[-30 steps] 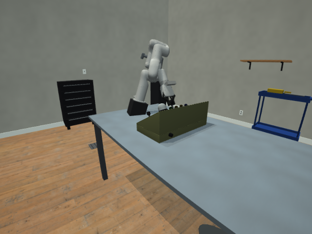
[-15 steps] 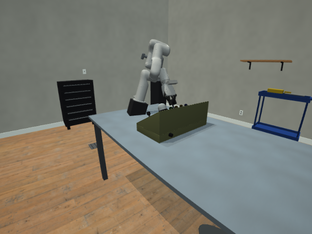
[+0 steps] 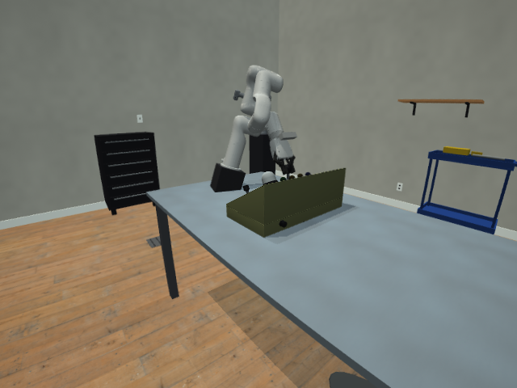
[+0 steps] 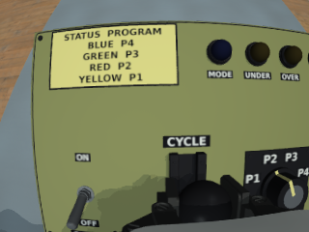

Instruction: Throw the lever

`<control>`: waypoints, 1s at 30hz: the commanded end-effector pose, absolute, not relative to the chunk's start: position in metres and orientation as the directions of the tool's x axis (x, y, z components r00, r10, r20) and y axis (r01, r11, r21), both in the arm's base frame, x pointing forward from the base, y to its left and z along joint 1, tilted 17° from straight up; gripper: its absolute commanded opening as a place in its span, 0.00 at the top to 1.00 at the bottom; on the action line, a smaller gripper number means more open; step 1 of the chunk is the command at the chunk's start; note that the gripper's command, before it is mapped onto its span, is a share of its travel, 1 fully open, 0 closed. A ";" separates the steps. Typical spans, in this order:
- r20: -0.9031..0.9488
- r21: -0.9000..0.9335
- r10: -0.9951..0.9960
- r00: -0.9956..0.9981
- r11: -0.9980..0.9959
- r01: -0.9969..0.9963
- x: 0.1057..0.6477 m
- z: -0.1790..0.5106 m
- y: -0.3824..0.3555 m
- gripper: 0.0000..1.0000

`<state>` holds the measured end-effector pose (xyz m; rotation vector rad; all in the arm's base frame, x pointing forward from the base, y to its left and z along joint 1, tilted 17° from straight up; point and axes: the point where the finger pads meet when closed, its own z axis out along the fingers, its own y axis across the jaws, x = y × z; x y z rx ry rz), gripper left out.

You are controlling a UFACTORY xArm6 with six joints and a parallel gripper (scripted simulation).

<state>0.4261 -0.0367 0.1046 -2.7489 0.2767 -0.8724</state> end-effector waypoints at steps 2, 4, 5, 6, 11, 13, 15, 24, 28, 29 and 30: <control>0.540 -0.286 -0.251 0.803 -0.952 -0.105 0.431 0.106 -0.038 1.00; 0.540 -0.286 -0.251 0.803 -0.952 -0.105 0.433 0.107 -0.038 1.00; 0.540 -0.286 -0.251 0.803 -0.952 -0.105 0.433 0.107 -0.038 1.00; 0.540 -0.286 -0.251 0.803 -0.952 -0.105 0.434 0.107 -0.038 1.00; 0.540 -0.286 -0.251 0.803 -0.952 -0.105 0.435 0.107 -0.038 1.00; 0.540 -0.286 -0.251 0.803 -0.952 -0.105 0.436 0.107 -0.039 1.00; 0.540 -0.286 -0.251 0.803 -0.952 -0.105 0.436 0.107 -0.039 1.00; 0.540 -0.286 -0.251 0.803 -0.952 -0.105 0.437 0.107 -0.039 1.00; 0.540 -0.286 -0.251 0.803 -0.952 -0.105 0.437 0.107 -0.039 1.00; 0.540 -0.286 -0.251 0.803 -0.952 -0.105 0.437 0.107 -0.039 1.00; 0.540 -0.286 -0.251 0.803 -0.952 -0.105 0.437 0.107 -0.039 1.00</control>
